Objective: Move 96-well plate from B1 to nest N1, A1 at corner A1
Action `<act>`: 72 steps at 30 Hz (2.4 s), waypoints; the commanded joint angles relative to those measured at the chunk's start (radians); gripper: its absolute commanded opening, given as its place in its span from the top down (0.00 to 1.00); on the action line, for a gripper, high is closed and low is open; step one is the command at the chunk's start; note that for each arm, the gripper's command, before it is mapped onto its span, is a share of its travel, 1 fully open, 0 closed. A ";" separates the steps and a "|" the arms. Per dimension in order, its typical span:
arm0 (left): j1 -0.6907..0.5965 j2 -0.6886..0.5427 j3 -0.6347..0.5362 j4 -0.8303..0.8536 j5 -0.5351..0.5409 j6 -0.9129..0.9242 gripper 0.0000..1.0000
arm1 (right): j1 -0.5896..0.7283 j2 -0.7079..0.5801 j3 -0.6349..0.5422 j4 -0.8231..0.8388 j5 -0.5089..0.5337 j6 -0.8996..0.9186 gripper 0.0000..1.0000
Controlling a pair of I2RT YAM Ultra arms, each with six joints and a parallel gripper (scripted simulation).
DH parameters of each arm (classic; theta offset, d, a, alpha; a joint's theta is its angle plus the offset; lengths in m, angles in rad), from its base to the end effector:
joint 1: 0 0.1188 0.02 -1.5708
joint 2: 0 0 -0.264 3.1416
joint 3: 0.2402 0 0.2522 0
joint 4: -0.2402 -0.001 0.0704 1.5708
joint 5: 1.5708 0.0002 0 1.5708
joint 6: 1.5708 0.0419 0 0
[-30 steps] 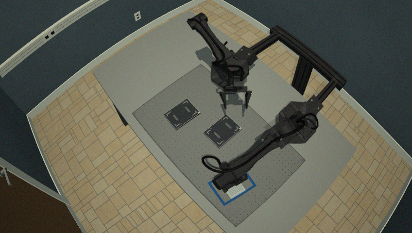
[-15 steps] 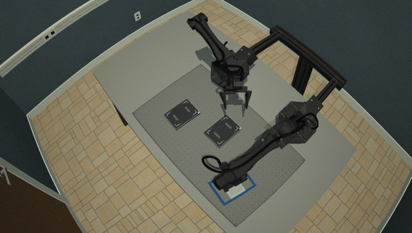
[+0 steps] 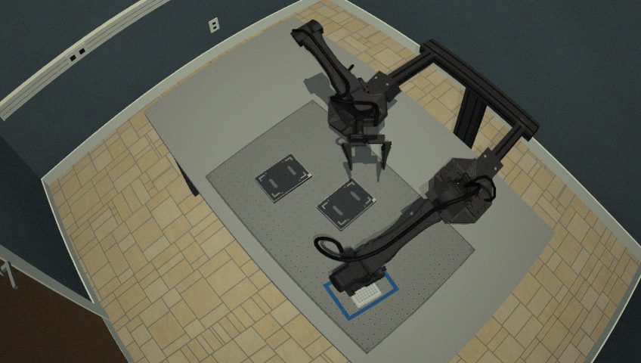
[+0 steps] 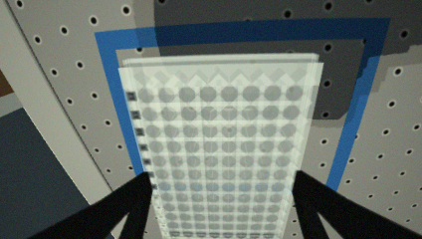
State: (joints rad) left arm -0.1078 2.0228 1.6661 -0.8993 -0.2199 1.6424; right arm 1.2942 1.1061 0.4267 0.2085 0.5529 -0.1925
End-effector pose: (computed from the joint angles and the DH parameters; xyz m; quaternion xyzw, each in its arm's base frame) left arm 0.4187 -0.0351 0.2211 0.7425 0.6424 0.1862 0.0369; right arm 0.0815 0.2101 0.1993 -0.4500 0.7004 0.0649 0.5502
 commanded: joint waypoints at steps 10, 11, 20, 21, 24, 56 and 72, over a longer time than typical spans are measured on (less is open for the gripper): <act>-0.008 -0.004 0.024 -0.054 -0.002 -0.013 0.24 | -0.128 -0.037 0.030 -0.043 -0.112 -0.025 0.00; -0.008 -0.004 0.024 -0.054 -0.002 -0.013 0.24 | -0.173 -0.042 0.034 -0.055 -0.133 -0.027 0.00; -0.008 -0.004 0.024 -0.055 -0.002 -0.013 0.24 | -0.568 -0.071 0.088 -0.146 -0.308 -0.044 0.00; -0.008 -0.004 0.024 -0.055 -0.002 -0.013 0.24 | -0.568 -0.071 0.088 -0.146 -0.308 -0.044 0.00; -0.004 -0.003 0.014 -0.042 -0.001 -0.006 0.24 | -0.747 -0.076 0.114 -0.181 -0.377 -0.050 0.00; -0.573 -0.010 -0.273 0.076 -0.125 -0.659 0.24 | -1.561 -0.101 0.240 -0.331 -0.680 -0.090 0.00; -0.764 0.092 -0.219 0.063 -0.149 -0.817 0.24 | -1.562 -0.102 0.240 -0.331 -0.681 -0.089 0.00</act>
State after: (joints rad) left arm -0.8722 2.1098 1.4143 -0.8227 -0.3584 0.8608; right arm -0.2581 1.0317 0.6353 -0.1062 -0.1154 -0.2722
